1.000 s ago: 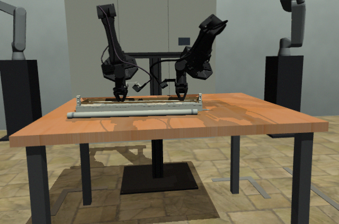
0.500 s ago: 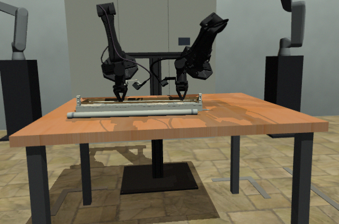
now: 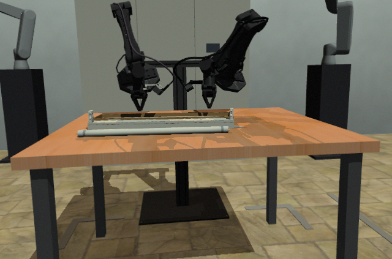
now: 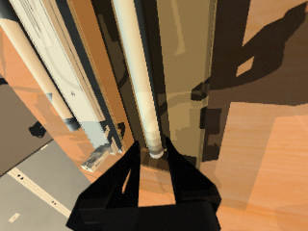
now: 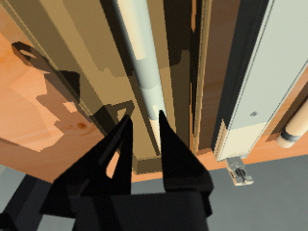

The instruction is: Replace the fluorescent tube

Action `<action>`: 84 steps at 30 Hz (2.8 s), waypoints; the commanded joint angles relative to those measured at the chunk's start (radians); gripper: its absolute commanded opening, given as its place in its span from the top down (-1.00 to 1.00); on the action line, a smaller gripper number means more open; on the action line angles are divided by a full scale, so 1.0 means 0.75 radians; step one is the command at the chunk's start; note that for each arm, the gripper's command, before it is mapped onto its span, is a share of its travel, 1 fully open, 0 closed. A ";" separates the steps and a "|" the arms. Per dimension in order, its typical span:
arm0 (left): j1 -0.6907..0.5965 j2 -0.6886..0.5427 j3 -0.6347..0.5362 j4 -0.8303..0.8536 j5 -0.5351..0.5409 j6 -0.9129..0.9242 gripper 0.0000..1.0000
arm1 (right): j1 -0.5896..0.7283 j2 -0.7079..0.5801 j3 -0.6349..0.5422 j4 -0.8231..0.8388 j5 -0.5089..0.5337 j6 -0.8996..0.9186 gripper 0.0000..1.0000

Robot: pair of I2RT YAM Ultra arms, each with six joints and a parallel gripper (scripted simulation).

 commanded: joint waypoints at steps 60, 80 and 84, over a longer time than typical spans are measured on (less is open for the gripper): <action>0.052 0.103 0.305 -0.259 0.045 0.029 0.02 | -0.103 0.128 0.233 -0.093 -0.098 0.751 0.02; 0.098 0.239 0.720 -0.525 0.067 0.015 0.02 | -0.235 0.328 0.575 -0.217 -0.188 1.806 0.02; 0.056 0.251 0.753 -0.536 0.068 0.043 0.02 | -0.247 0.348 0.612 -0.230 -0.192 1.887 0.02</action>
